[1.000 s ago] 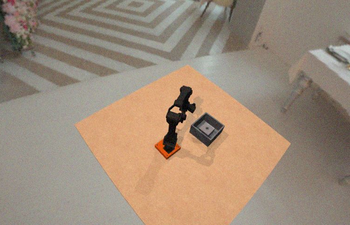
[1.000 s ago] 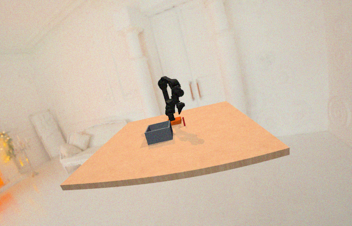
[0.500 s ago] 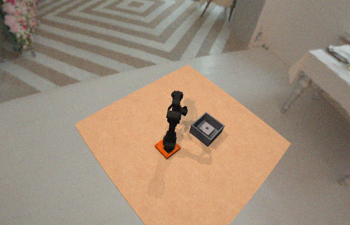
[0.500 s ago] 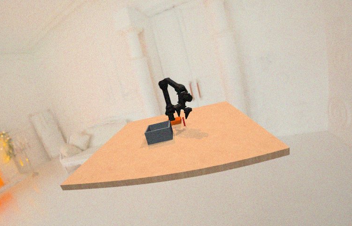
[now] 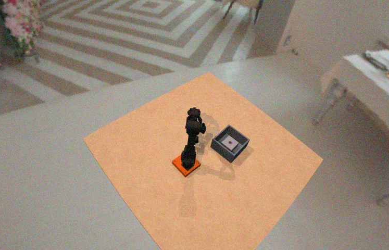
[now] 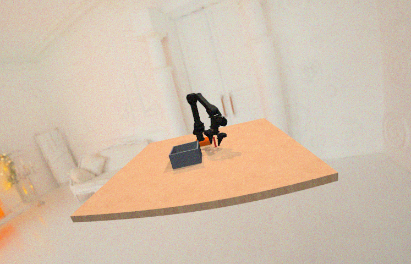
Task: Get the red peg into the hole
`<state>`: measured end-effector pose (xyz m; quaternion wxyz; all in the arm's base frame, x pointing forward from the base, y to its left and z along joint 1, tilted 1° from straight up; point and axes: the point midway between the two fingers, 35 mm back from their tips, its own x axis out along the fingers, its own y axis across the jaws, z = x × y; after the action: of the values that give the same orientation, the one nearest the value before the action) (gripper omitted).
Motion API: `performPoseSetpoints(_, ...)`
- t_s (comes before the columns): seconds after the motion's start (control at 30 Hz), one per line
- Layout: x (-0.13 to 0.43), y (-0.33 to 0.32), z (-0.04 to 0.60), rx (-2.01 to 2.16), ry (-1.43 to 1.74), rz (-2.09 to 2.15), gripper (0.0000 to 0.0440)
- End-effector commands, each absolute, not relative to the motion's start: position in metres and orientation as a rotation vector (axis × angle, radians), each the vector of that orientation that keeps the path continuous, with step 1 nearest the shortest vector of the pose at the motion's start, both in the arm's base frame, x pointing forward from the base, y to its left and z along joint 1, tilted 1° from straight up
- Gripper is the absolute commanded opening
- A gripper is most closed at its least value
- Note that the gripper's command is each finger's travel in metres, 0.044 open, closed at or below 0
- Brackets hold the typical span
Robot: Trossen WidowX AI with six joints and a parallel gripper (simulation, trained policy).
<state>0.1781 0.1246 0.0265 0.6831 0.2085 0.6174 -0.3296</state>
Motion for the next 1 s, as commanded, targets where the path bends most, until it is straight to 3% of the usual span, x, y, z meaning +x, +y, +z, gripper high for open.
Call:
performPoseSetpoints(0.0,0.173,0.119,0.013,0.424,1.404,-0.746,0.0272)
performPoseSetpoints(0.3,0.169,0.114,0.006,0.389,1.439,-0.779,0.0036)
performPoseSetpoints(0.37,0.169,0.113,0.006,0.377,1.445,-0.789,0.0)
performPoseSetpoints(0.97,0.205,0.093,0.09,0.352,1.285,-0.769,0.0)
